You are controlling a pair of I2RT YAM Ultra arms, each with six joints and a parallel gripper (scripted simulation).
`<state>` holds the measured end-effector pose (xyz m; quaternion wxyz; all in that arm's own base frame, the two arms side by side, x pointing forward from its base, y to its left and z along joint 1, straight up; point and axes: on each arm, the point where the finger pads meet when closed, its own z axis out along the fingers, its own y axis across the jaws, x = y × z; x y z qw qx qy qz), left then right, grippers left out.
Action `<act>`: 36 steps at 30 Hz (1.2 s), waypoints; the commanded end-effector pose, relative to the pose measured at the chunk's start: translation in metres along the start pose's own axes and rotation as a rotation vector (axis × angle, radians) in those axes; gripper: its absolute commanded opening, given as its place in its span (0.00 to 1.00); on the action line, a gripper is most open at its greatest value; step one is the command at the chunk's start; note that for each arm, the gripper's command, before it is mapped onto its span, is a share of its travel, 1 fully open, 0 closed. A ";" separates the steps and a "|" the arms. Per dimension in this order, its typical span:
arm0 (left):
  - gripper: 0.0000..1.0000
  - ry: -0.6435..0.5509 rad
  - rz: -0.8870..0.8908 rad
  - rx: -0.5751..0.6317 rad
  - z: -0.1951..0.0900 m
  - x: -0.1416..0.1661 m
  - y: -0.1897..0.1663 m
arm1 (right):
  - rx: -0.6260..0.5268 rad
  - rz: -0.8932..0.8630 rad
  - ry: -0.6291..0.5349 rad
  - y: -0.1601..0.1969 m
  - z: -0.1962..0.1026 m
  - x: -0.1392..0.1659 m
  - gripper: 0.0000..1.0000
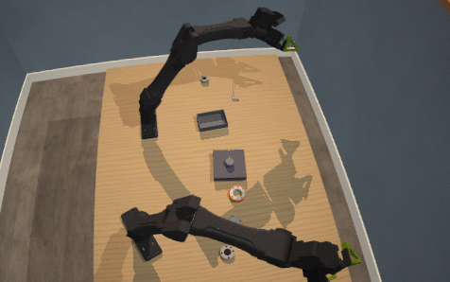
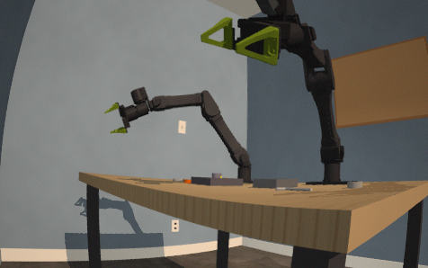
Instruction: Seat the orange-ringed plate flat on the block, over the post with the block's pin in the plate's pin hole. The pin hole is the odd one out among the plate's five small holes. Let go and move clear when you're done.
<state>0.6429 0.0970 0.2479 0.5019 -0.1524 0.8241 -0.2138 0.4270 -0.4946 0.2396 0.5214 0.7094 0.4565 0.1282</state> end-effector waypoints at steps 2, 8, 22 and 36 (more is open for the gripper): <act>1.00 -0.017 0.009 0.007 -0.004 -0.007 -0.005 | -0.018 -0.002 -0.007 0.008 -0.004 -0.003 1.00; 1.00 -0.017 0.009 0.007 -0.004 -0.007 -0.005 | -0.018 -0.002 -0.007 0.008 -0.004 -0.003 1.00; 1.00 -0.029 0.018 0.013 -0.009 -0.013 -0.010 | -0.025 -0.008 -0.012 0.014 -0.009 -0.005 0.80; 1.00 -0.062 0.052 0.038 -0.018 -0.022 -0.031 | 0.005 -0.035 0.038 0.006 -0.011 0.018 0.80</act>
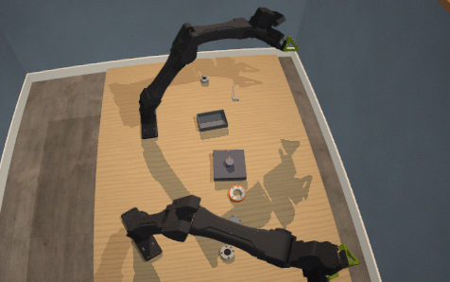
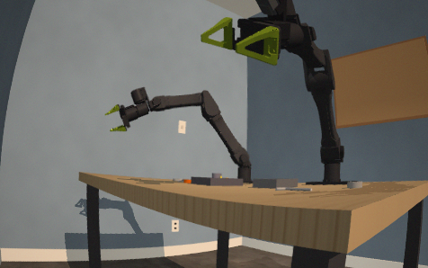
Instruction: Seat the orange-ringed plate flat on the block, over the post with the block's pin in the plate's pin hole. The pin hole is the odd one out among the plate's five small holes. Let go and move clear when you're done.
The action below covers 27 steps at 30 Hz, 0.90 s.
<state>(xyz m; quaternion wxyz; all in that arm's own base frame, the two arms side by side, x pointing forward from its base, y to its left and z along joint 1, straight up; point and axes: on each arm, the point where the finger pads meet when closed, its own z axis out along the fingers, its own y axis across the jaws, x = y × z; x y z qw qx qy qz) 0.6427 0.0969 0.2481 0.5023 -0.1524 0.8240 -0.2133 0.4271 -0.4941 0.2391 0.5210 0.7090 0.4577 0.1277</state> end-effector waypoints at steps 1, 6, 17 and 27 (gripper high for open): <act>1.00 -0.054 0.051 0.030 -0.015 -0.018 -0.027 | 0.004 -0.054 0.040 0.007 -0.011 0.019 0.80; 1.00 -0.095 0.104 0.016 -0.033 -0.026 -0.042 | 0.052 -0.220 0.108 -0.005 -0.015 0.051 0.80; 1.00 -0.180 0.221 -0.019 -0.085 -0.030 -0.081 | 0.122 -0.665 0.310 -0.038 -0.042 0.137 0.80; 1.00 -0.302 0.354 -0.035 -0.156 -0.025 -0.127 | 0.097 -1.133 0.602 -0.082 -0.095 0.234 0.80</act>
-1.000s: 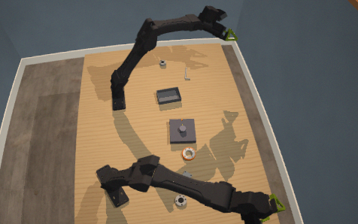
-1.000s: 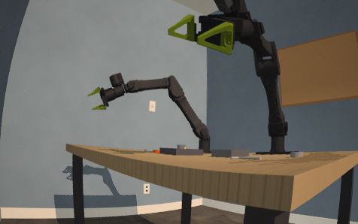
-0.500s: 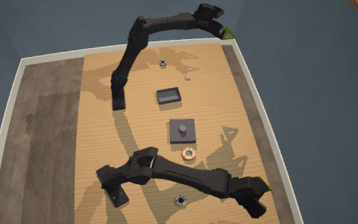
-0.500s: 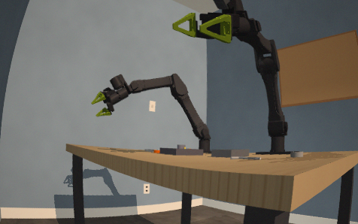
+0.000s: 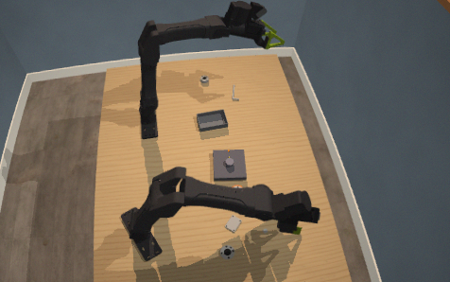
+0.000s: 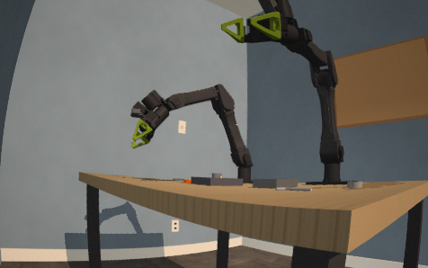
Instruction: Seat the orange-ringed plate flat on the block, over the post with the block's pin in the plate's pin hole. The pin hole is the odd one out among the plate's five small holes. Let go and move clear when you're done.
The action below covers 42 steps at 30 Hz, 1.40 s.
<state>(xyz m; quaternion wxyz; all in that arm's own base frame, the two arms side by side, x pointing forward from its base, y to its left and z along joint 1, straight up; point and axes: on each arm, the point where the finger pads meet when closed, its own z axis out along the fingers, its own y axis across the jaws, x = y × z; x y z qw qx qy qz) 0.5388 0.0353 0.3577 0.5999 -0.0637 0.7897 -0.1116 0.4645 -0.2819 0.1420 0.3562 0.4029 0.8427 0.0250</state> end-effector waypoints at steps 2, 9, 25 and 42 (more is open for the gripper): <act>1.00 -0.136 0.097 -0.017 -0.042 -0.029 -0.021 | -0.016 -0.305 0.127 0.021 -0.017 0.051 0.80; 1.00 -0.184 0.146 -0.033 -0.079 -0.028 -0.034 | -0.059 -0.573 0.249 0.037 -0.026 0.106 0.80; 1.00 -0.296 0.257 -0.072 -0.163 -0.003 -0.053 | -0.265 -1.182 0.505 0.056 -0.065 0.235 0.80; 1.00 -0.337 0.252 -0.047 -0.182 -0.019 -0.064 | -0.266 -1.141 0.527 0.056 -0.065 0.245 0.80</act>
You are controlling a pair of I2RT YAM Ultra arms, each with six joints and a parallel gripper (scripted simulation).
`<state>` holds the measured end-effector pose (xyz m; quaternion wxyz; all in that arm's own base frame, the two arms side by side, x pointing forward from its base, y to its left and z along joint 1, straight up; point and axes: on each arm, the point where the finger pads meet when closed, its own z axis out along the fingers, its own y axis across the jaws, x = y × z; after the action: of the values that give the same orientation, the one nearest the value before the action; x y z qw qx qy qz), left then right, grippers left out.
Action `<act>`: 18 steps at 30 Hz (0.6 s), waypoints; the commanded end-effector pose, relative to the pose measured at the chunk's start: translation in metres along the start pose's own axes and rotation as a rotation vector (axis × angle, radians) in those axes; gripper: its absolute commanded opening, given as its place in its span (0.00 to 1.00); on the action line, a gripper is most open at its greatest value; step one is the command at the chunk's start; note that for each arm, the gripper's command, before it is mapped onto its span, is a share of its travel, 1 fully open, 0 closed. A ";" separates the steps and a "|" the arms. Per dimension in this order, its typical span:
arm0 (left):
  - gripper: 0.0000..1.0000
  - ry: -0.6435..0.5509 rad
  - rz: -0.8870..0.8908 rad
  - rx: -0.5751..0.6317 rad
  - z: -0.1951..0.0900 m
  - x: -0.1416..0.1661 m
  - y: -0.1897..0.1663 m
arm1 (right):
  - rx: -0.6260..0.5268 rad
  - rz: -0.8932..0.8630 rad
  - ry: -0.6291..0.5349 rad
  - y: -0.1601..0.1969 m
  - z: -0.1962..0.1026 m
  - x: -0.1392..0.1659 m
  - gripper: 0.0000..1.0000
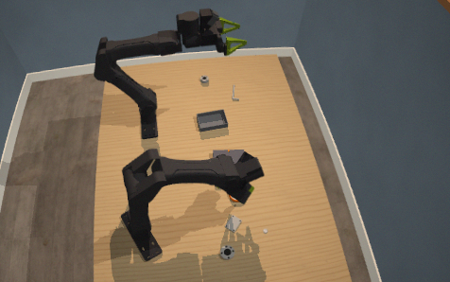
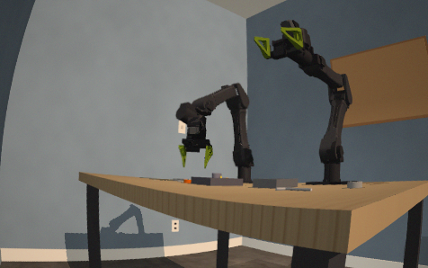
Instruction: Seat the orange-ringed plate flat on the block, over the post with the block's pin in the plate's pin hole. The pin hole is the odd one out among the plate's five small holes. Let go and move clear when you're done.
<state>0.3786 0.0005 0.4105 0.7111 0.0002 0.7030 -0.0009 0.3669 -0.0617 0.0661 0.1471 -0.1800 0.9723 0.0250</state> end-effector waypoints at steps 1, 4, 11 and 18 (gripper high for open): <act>1.00 -0.058 -0.001 0.011 -0.011 -0.027 -0.004 | -0.036 0.052 0.047 0.000 0.025 0.021 0.80; 1.00 -0.058 -0.001 0.011 -0.011 -0.027 -0.004 | -0.033 0.036 0.031 0.002 0.015 0.014 0.80; 1.00 -0.058 -0.001 0.011 -0.011 -0.027 -0.004 | -0.010 0.013 0.000 0.002 0.019 0.001 0.80; 1.00 -0.058 -0.001 0.011 -0.011 -0.027 -0.004 | -0.009 0.013 0.003 0.002 0.029 0.004 0.80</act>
<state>0.3785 0.0005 0.4106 0.7113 0.0002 0.7029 -0.0009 0.3694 -0.0615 0.0489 0.1444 -0.1751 0.9735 0.0288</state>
